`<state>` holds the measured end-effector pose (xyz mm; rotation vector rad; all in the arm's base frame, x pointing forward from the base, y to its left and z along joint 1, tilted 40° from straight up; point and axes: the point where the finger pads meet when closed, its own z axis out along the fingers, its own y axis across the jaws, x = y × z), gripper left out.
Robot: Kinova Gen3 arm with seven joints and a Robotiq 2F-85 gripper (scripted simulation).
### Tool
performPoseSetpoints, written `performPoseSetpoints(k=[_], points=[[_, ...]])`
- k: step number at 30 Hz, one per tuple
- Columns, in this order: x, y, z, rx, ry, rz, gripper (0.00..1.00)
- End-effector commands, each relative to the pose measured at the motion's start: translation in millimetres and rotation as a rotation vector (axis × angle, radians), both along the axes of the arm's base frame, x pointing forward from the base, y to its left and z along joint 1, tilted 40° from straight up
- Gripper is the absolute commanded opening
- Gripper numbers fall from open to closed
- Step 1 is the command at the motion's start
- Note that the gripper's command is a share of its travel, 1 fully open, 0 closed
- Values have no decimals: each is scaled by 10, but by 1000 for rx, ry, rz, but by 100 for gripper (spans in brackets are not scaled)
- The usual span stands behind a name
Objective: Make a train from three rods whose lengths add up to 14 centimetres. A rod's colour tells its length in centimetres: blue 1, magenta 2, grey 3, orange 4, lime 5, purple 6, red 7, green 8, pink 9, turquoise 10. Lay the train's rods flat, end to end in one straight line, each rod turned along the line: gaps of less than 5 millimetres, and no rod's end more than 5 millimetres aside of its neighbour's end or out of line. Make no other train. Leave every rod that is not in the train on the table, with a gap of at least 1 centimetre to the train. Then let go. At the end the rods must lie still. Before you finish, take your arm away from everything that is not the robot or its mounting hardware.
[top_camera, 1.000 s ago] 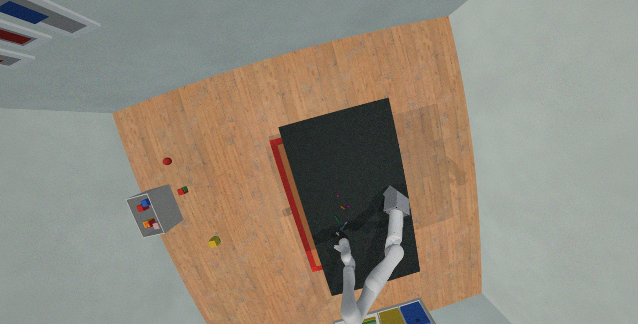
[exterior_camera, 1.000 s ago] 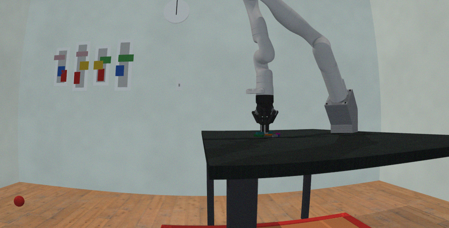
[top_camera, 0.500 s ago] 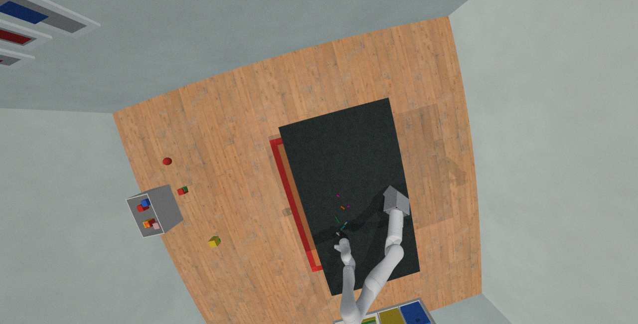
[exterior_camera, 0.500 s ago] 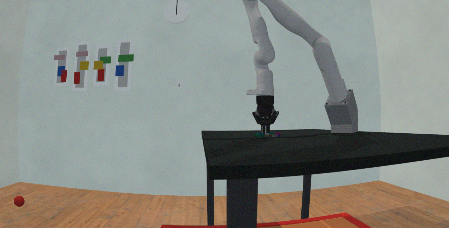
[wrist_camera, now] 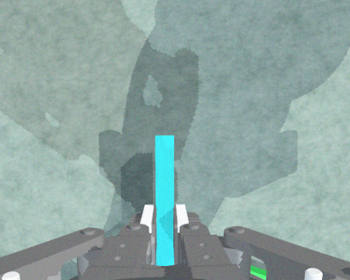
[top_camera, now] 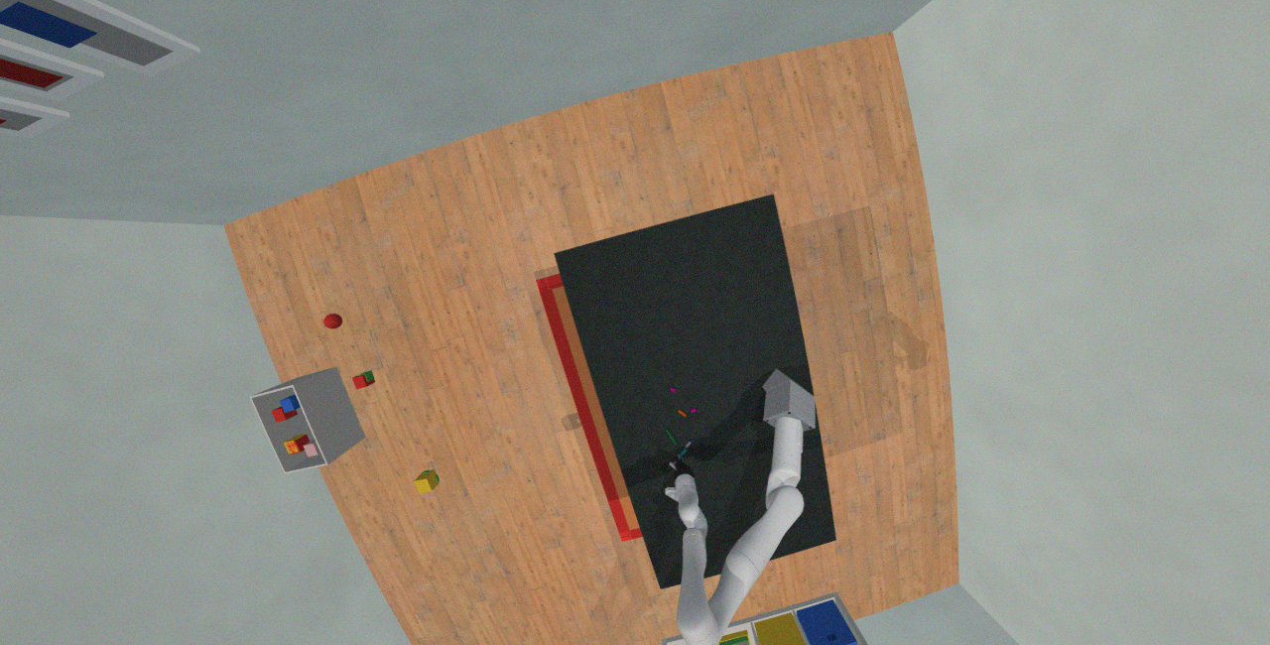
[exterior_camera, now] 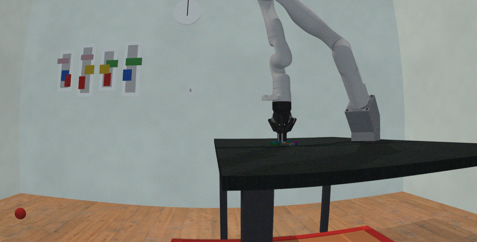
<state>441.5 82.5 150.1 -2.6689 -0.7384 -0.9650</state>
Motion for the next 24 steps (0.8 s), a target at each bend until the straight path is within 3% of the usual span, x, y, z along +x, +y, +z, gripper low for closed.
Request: performPoseSetpoints(k=[1,24], points=[[1,-3,3,0,-1,0,5],[32,18,-41,0,-1,0,5]])
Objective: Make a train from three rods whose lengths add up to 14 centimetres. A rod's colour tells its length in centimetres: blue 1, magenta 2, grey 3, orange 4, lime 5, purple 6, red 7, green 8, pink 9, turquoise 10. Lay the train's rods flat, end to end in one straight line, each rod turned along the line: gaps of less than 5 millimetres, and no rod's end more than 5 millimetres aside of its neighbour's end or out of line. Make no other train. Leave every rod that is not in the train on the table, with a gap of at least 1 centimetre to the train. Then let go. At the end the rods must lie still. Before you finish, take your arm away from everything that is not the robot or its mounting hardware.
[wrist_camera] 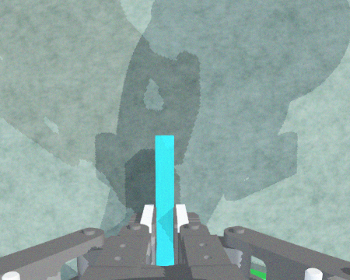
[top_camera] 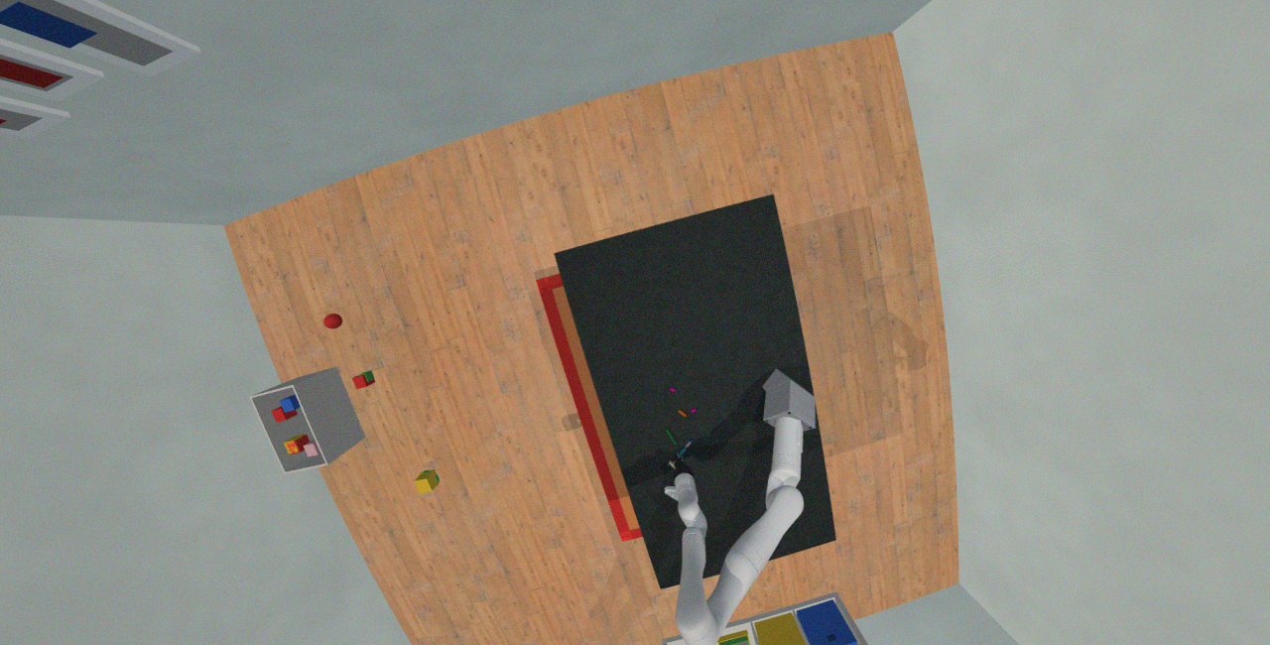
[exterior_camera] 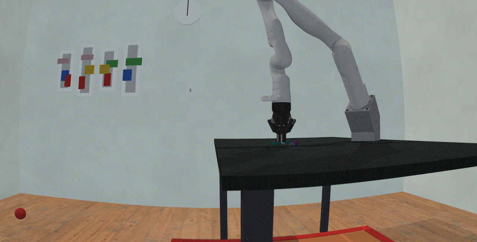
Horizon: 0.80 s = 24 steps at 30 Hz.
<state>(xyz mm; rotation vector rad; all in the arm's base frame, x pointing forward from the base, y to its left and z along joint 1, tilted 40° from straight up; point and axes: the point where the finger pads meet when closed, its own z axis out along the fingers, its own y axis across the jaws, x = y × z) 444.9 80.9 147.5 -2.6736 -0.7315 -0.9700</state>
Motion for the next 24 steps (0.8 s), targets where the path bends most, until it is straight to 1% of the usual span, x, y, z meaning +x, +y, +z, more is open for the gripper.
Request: performPoseSetpoints(k=[1,11,24], points=[[4,36,-22,1,2,6,5],[31,54,-61,1,2,6,5],[32,55,-62,1,2,6,5]])
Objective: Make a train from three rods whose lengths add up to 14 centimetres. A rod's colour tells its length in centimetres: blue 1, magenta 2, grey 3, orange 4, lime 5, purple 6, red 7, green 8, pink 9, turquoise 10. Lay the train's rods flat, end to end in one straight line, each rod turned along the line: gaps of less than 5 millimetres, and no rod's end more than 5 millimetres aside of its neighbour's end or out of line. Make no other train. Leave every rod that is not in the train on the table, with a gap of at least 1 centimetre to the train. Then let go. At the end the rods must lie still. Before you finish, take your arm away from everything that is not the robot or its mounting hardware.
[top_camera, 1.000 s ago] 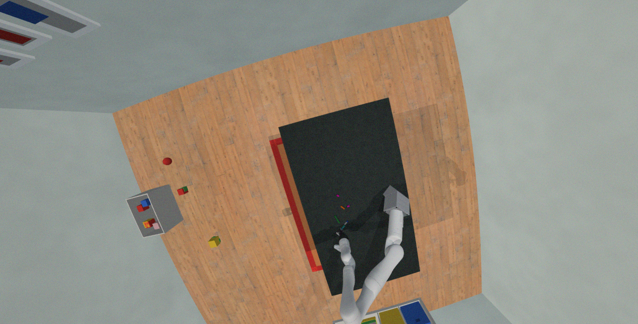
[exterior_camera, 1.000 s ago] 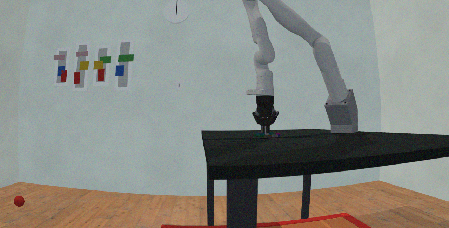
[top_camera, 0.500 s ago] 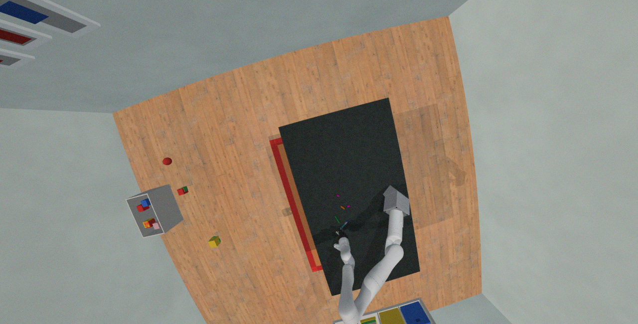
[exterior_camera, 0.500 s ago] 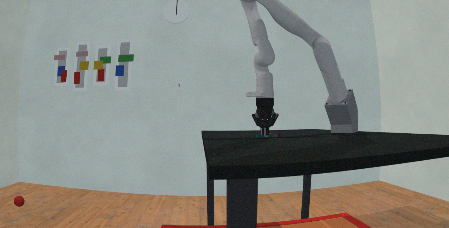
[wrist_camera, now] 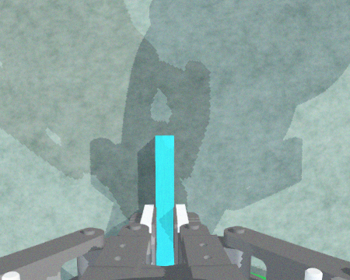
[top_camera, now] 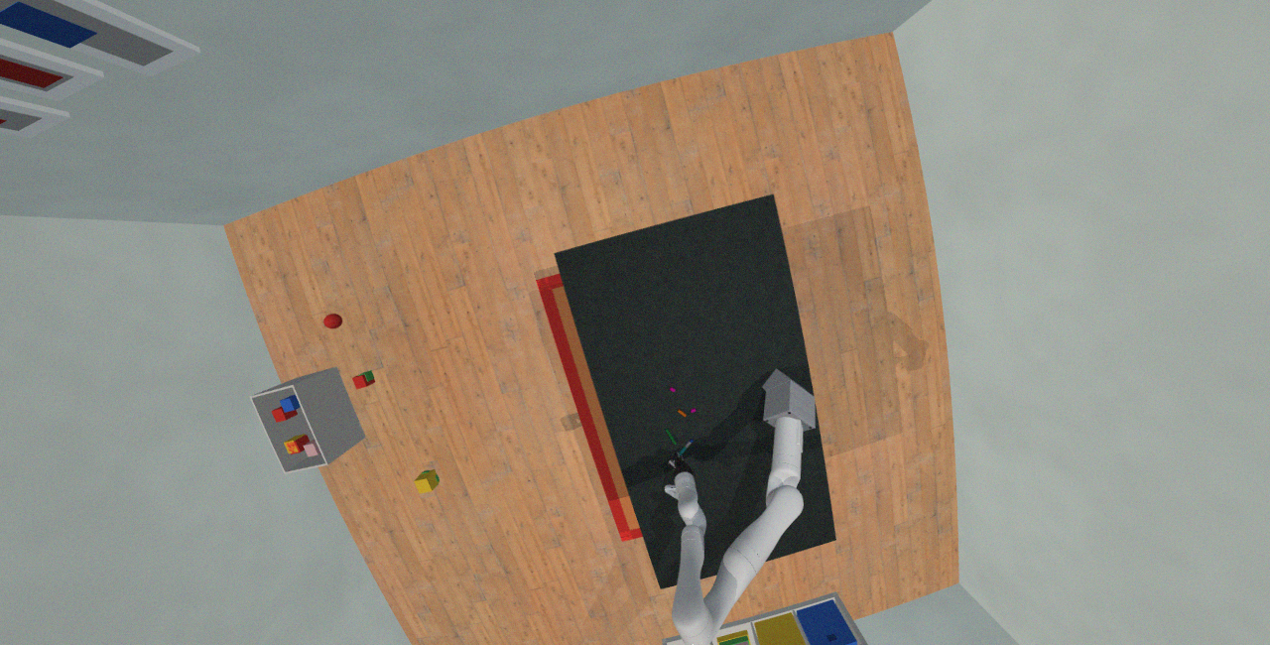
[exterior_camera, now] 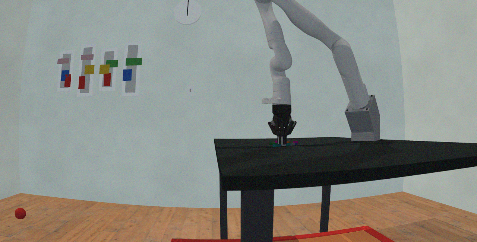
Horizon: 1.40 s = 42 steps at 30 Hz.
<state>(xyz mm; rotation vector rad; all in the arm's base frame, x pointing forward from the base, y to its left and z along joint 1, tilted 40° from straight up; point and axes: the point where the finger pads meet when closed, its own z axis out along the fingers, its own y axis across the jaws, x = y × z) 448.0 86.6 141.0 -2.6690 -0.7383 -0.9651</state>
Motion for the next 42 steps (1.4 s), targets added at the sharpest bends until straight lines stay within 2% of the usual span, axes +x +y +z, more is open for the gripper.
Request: performPoseSetpoints(k=[1,24,28,32,33,35,39,42], points=[[1,-2,3,0,-1,0,5],[1,-2,3,0,-1,0,5],[1,-2,3,0,-1,0,12],[1,-2,3,0,-1,0,12],[1,-2,3,0,-1,0,16],[1,-2,3,0,-1,0,16],[1,-2,3,0,-1,0,24],[1,-2,3,0,-1,0,24]])
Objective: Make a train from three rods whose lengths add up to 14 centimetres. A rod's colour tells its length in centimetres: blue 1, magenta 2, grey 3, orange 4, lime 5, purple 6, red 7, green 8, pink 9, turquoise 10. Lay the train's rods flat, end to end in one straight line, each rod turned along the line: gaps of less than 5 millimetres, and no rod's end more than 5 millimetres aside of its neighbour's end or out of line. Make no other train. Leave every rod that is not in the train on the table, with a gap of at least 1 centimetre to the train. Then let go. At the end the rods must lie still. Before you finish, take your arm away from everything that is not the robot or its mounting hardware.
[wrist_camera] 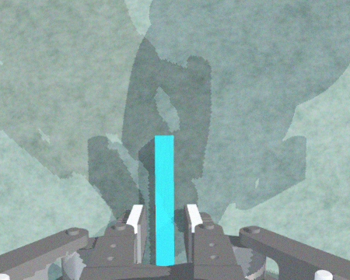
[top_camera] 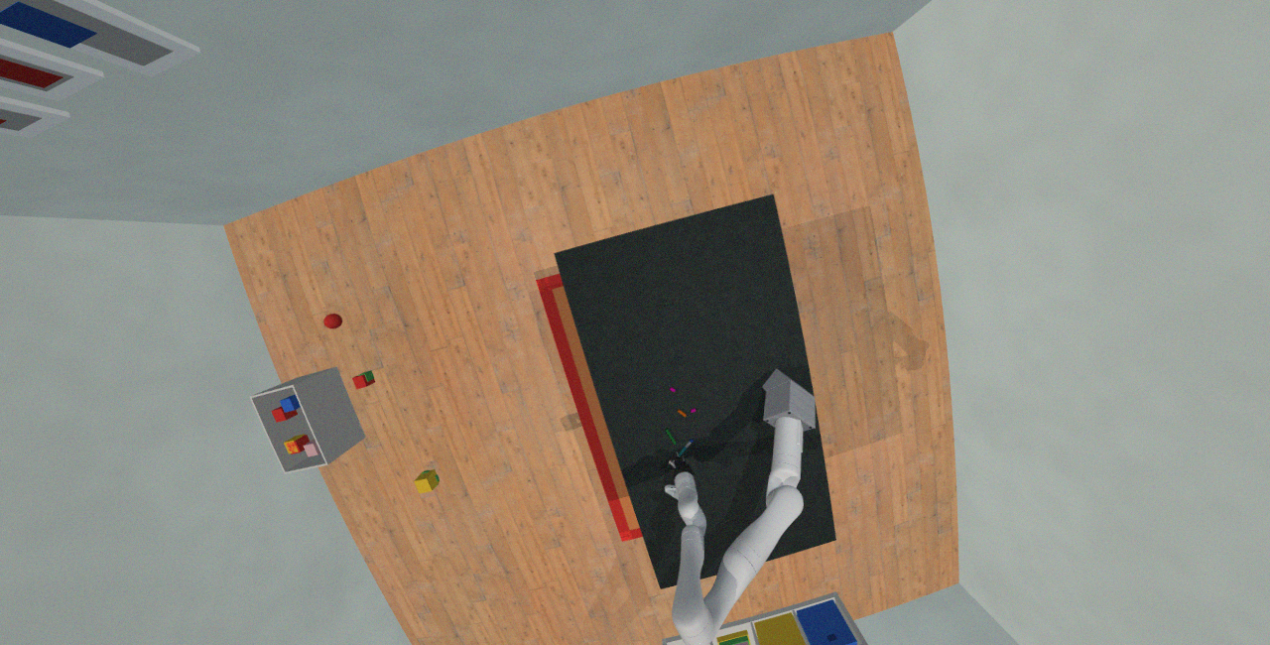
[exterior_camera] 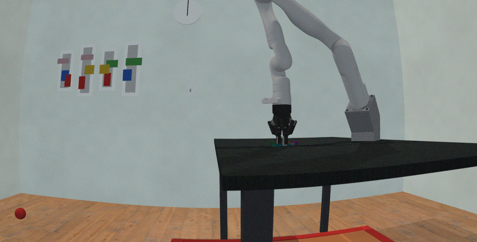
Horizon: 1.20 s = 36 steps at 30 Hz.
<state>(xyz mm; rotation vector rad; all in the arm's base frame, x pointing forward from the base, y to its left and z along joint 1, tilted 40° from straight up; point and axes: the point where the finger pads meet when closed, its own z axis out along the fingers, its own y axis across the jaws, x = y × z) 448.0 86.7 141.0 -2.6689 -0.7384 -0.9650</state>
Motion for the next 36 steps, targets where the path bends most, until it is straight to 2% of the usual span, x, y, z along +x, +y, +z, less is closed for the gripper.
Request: performPoseSetpoints(k=[1,23,36], points=[[1,-3,3,0,-1,0,24],[-40,-29,61,0,-1,0,24],[-187,-125,268,0,-1,0,24]])
